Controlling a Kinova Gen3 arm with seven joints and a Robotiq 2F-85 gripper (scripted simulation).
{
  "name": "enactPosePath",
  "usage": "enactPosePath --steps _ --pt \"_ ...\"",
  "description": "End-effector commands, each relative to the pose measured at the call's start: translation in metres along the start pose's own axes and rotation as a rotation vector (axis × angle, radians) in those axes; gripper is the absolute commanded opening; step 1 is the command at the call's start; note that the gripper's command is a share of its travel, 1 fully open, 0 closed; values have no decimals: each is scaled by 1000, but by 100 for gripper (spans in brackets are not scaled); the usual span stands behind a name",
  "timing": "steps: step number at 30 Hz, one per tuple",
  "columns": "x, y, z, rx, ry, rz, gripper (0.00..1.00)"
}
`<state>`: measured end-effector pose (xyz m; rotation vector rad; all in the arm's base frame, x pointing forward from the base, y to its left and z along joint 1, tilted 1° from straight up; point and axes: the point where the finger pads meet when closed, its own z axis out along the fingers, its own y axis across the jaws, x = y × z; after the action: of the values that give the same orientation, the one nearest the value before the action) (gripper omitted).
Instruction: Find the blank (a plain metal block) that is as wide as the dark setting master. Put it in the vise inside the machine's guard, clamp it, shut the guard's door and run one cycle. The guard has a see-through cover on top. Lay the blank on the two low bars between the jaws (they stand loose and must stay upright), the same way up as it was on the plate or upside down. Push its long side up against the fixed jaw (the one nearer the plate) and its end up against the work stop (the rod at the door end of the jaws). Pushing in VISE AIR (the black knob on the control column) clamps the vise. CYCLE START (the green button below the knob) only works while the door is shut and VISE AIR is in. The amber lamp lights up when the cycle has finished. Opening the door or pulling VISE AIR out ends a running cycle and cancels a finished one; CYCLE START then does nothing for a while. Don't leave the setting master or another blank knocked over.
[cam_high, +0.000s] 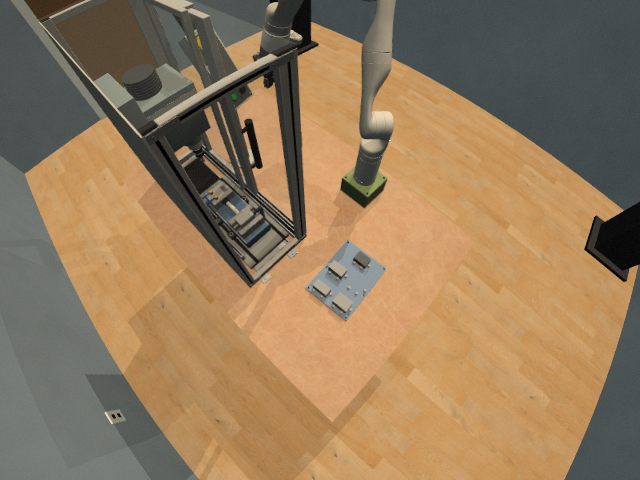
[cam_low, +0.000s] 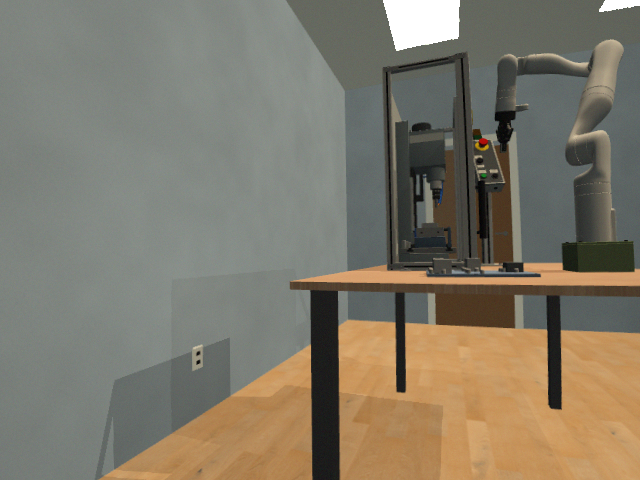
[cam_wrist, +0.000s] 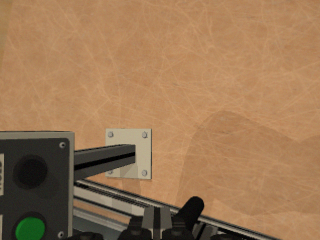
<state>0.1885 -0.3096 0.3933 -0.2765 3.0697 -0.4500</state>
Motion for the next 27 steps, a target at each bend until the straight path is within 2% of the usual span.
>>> enactPosePath --steps 1,13,18,27 --pt "-7 0 -4 -151 -6 -13 10" --pt "-7 0 -4 -151 -6 -13 10" --pt "-7 0 -5 -302 -5 -15 10" --pt "-7 0 -5 -302 -5 -15 10"
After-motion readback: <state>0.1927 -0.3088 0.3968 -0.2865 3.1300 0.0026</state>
